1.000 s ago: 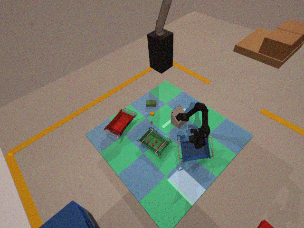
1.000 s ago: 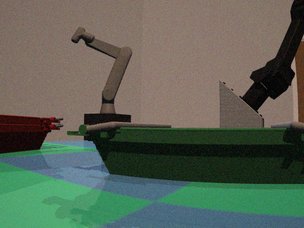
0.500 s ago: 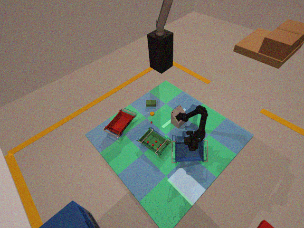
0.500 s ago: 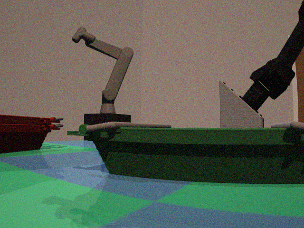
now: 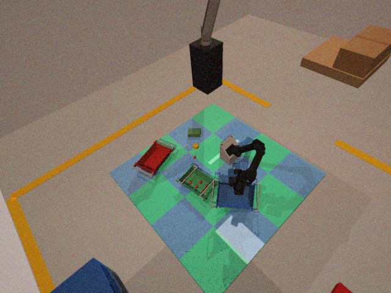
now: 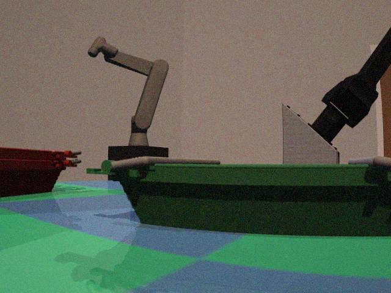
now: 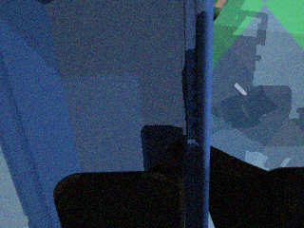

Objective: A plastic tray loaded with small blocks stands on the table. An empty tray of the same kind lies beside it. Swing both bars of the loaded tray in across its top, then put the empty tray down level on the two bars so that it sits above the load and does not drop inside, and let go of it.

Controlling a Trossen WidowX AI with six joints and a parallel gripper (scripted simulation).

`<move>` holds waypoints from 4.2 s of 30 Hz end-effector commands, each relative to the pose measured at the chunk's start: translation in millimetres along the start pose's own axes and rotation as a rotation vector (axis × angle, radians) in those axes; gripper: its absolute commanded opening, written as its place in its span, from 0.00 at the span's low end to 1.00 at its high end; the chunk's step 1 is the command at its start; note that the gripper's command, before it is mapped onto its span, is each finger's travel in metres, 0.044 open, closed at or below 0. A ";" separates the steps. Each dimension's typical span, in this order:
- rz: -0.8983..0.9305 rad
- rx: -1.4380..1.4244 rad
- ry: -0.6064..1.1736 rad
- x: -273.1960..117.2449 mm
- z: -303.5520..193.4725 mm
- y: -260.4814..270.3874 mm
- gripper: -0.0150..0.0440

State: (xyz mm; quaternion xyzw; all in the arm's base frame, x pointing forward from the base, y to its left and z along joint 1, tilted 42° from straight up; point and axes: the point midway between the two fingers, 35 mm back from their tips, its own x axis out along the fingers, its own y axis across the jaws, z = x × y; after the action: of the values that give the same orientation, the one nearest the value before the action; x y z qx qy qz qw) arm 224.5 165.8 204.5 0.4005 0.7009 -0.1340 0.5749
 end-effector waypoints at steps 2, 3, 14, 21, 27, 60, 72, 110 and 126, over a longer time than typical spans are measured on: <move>0.009 0.043 0.003 -2.5 20.1 2.7 0.25; 0.007 0.051 0.005 -2.0 23.8 2.7 0.25; -0.003 0.142 0.033 3.1 64.9 -0.3 0.25; -0.003 0.200 0.054 5.8 91.3 -5.4 0.25; 0.000 0.250 0.074 7.8 113.9 -11.8 0.25; 0.089 0.526 0.202 16.5 228.2 -78.6 0.25; 0.151 0.623 0.250 19.8 262.3 -114.7 0.25; 0.167 0.643 0.259 21.1 273.5 -121.9 0.25; 0.167 0.643 0.258 23.9 293.5 -117.7 0.25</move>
State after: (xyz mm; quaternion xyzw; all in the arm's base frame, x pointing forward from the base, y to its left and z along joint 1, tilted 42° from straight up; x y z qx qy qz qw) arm 341.2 -86.2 56.7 0.6237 0.6624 -0.2521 0.3297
